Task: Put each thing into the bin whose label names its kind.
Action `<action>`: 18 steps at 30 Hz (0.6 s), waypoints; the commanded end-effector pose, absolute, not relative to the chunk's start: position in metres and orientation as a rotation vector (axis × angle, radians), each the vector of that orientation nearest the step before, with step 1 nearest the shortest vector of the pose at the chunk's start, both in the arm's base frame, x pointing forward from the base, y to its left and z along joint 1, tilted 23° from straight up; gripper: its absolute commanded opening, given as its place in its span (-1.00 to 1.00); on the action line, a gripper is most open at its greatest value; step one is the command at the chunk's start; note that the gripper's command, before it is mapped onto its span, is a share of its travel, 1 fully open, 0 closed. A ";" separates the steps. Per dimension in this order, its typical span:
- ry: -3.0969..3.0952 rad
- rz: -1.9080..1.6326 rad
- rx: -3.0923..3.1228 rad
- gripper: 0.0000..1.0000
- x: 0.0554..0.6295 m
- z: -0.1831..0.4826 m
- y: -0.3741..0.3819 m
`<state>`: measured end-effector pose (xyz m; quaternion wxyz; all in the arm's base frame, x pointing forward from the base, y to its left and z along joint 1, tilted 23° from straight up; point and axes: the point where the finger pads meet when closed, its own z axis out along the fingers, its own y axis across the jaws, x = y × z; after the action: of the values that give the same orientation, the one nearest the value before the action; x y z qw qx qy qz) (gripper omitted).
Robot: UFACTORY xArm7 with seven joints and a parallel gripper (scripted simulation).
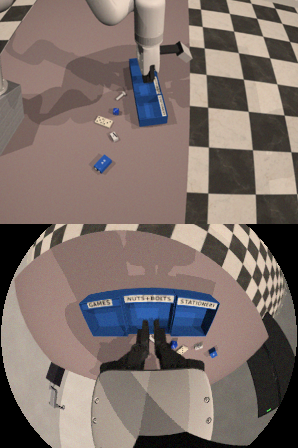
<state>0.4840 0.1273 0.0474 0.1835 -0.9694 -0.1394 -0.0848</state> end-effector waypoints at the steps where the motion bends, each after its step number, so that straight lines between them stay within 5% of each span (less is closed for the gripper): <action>1: -0.393 -0.242 -2.734 -0.85 0.484 0.052 0.125; 18: -0.393 -0.241 -2.734 -0.85 0.461 0.077 0.193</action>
<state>0.4636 0.1818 0.0708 0.1847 -0.9691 -0.1404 -0.0838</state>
